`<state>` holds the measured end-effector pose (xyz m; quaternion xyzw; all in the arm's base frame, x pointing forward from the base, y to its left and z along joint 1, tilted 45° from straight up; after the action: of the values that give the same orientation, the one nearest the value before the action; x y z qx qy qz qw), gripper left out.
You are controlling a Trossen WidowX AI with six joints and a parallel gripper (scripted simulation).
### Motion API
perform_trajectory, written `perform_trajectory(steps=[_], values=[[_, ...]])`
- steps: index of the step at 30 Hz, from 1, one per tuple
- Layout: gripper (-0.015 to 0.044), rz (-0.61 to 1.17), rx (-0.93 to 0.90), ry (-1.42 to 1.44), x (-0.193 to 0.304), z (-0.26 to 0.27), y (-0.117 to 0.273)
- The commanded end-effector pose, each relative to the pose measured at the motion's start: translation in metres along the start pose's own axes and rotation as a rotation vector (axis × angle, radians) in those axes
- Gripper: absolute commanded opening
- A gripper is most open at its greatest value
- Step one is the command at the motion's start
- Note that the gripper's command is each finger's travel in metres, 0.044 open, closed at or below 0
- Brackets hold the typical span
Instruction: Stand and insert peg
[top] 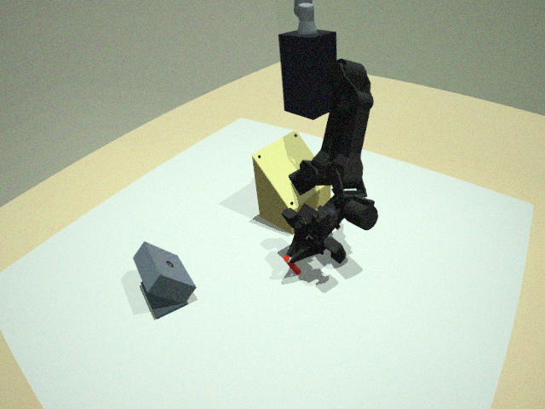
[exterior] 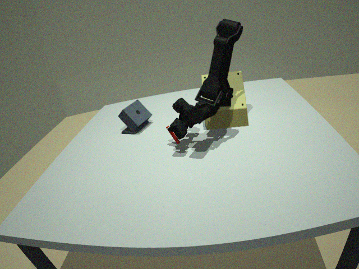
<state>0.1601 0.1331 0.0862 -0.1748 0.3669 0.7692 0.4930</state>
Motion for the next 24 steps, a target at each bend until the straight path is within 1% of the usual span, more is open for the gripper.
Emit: perform_trajectory(steps=[1, 24], values=[[0.0049, -0.03, 0.007, 0.001, 0.002, -0.002, 0.002], [0.0049, -0.228, 0.023, 0.002, 0.016, -0.003, 0.014]])
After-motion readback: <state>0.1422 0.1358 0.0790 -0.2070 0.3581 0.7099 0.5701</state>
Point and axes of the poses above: the point midway between the two fingers, 35 mm back from their tips, its own y axis back along the fingers, its own z axis across the jaws, x = y × z, the point moved 2 cm from there along y, back along the fingers, and after that the axes turned 4 degrees about y, right-handed, at the moved point
